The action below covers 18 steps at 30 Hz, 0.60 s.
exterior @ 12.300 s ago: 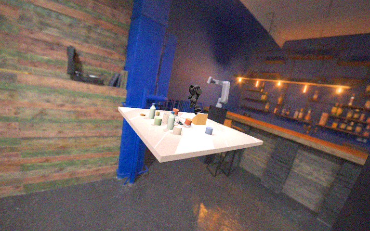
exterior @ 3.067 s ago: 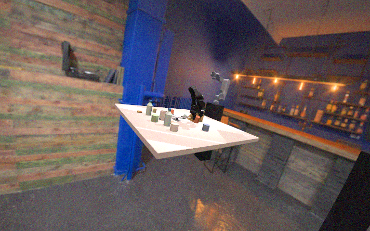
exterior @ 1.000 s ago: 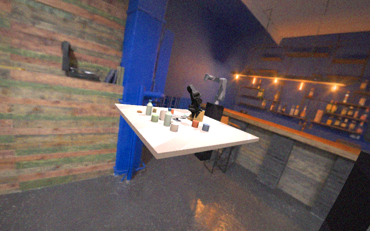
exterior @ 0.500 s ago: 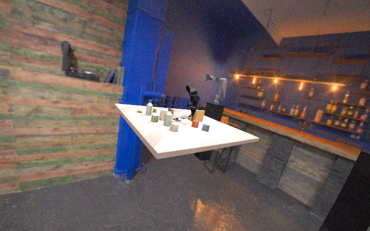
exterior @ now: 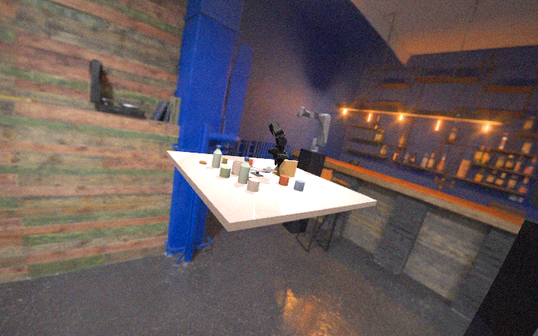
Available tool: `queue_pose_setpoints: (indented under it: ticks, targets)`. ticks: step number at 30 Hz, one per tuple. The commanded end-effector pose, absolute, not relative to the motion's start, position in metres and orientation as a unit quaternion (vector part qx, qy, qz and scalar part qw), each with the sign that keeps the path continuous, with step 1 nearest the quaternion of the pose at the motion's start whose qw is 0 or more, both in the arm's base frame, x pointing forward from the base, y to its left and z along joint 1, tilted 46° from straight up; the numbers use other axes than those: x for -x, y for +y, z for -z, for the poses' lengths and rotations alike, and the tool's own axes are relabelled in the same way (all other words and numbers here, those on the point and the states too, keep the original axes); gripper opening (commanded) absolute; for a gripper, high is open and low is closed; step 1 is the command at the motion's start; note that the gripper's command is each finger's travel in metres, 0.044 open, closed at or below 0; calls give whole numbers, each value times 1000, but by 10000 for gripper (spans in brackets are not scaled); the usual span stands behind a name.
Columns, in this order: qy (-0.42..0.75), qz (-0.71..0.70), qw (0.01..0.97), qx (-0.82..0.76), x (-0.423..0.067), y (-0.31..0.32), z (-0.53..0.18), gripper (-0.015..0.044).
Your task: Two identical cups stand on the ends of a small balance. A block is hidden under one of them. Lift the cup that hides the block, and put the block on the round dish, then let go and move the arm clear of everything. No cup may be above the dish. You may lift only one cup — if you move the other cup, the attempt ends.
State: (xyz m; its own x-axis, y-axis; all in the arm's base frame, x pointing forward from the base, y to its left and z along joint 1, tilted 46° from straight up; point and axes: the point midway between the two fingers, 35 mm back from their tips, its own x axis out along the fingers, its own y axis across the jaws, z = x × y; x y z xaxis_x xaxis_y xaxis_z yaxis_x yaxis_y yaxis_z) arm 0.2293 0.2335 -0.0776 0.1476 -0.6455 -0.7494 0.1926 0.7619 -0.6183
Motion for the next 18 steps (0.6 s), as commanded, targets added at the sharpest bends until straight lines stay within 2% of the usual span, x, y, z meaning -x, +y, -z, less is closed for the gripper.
queue_pose_setpoints:
  ticks: [1,18]
  targets:
    - [603,242,719,246,-235,232,71,260]
    - [644,70,615,449,-248,224,51,260]
